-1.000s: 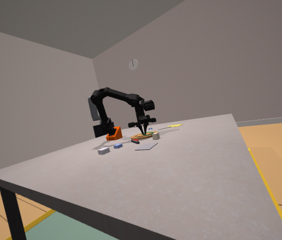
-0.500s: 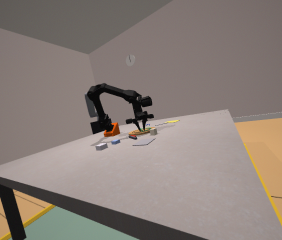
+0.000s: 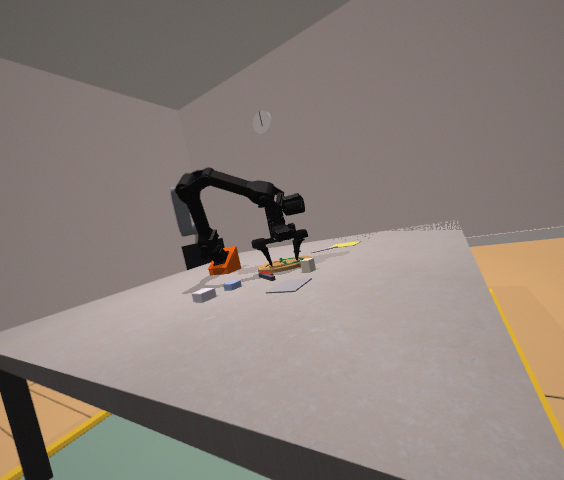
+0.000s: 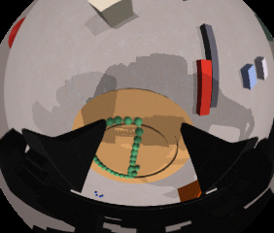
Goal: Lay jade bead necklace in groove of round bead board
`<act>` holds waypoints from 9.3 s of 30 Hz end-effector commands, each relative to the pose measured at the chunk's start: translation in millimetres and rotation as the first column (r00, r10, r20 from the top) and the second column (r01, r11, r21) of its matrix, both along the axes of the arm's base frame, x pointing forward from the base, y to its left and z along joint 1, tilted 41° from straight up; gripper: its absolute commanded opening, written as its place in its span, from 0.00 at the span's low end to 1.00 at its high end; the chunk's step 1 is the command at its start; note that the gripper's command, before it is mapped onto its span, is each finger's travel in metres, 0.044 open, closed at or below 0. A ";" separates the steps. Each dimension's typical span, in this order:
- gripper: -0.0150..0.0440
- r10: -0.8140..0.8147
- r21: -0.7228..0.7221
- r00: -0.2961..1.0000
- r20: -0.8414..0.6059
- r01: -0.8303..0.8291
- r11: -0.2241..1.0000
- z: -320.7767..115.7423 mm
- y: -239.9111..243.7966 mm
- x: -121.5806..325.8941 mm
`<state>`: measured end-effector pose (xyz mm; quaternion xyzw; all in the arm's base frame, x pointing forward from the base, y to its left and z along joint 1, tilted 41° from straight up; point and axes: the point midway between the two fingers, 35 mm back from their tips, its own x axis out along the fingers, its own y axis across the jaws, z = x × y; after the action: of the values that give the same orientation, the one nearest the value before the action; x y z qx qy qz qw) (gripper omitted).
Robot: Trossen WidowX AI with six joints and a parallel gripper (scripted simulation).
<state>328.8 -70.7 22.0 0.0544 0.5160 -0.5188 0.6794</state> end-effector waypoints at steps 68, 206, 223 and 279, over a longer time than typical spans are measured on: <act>0.37 0.003 0.004 1.000 0.007 -0.003 1.000 -9.4 6.2 -1.2; 0.46 -0.090 -0.005 0.992 0.086 0.090 0.996 -3.9 8.2 -7.6; 0.25 -0.097 -0.001 0.991 0.092 0.097 0.995 -7.2 4.2 -6.7; 0.43 -0.095 -0.002 0.991 0.093 0.096 0.995 2.7 -6.0 -9.7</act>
<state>319.1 -76.6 24.6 0.1002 0.4792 -0.5492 0.6773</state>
